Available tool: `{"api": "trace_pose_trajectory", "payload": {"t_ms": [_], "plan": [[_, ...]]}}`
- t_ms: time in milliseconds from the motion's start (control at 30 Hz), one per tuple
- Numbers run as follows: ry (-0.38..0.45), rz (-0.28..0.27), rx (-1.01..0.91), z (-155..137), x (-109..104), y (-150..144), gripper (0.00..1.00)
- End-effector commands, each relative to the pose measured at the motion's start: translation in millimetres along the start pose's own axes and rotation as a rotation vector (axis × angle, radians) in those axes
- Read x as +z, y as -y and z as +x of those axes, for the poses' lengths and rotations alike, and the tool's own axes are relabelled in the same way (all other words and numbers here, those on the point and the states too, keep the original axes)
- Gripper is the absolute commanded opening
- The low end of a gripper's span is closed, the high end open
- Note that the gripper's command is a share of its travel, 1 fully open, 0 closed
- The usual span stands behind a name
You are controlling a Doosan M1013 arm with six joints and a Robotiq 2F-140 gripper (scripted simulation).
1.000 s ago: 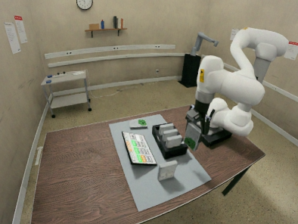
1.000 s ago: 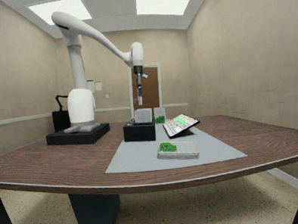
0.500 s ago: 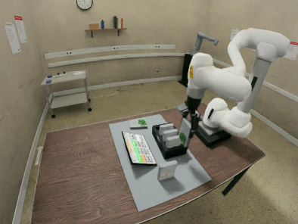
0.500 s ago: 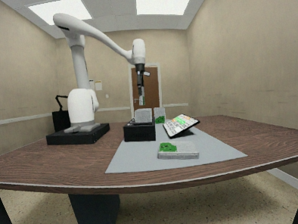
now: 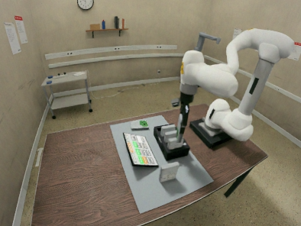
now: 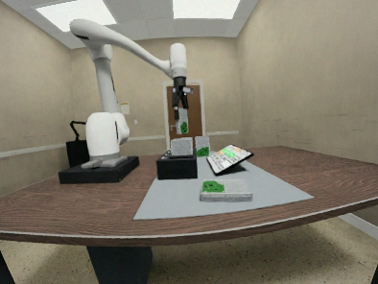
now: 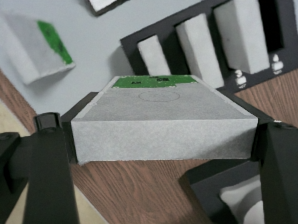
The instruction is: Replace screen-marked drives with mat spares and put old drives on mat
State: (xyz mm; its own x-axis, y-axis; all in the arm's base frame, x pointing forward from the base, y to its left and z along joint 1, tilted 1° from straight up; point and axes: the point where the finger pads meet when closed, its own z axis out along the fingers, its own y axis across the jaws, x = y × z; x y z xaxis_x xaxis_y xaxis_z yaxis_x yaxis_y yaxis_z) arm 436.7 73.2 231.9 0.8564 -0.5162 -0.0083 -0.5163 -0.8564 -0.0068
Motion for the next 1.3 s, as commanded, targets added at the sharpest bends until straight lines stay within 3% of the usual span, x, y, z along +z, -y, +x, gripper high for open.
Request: {"api": "trace_pose_trajectory", "payload": {"t_ms": [0, 733, 1267], "plan": [[-0.001, 0.0, 0.126, 14.3, -0.6, -18.0, 0.1], [-0.001, 0.0, 0.632, 58.7, -0.5, -97.9, 0.1], [-0.001, 0.001, 0.907, 75.5, -0.4, -144.5, 0.1]]}}
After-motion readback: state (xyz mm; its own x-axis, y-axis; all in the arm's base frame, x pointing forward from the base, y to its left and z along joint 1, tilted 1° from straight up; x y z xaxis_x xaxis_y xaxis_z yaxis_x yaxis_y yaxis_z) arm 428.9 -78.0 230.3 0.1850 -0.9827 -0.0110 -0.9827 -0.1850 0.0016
